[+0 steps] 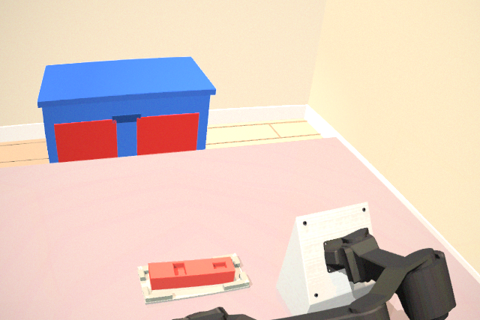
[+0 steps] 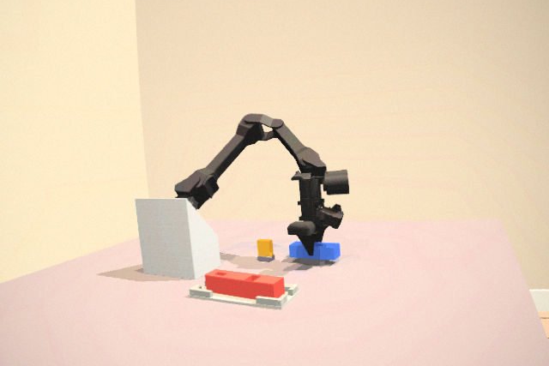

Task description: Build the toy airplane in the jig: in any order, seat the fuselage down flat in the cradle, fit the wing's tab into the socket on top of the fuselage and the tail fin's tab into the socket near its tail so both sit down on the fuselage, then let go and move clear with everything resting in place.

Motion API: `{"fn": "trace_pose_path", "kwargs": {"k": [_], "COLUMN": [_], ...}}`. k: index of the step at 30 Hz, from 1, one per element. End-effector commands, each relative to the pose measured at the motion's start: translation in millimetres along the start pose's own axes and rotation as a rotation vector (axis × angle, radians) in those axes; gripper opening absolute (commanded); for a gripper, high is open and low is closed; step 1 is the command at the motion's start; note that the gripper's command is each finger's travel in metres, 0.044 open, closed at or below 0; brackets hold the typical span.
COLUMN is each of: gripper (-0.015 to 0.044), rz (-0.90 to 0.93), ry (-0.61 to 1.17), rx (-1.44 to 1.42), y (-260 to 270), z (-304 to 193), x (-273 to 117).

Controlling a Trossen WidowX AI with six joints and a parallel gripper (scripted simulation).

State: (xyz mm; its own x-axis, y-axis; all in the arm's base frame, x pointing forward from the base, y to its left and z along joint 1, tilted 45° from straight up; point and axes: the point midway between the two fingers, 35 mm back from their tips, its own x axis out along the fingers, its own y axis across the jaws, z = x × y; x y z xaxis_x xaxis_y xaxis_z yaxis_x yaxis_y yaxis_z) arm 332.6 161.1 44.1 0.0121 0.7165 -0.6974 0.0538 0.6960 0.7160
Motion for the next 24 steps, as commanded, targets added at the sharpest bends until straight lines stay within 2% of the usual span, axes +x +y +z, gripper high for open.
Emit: {"fn": "trace_pose_path", "kwargs": {"k": [1,3,24], "gripper": [0.0045,0.0,0.0], "rz": [-0.003,-0.005,-0.015], "ry": [0.003,0.005,0.005], "rx": [0.0,-0.003,-0.004], "y": [0,0,-2], "z": [0,0,7], "x": [-1,-4,-66]}}
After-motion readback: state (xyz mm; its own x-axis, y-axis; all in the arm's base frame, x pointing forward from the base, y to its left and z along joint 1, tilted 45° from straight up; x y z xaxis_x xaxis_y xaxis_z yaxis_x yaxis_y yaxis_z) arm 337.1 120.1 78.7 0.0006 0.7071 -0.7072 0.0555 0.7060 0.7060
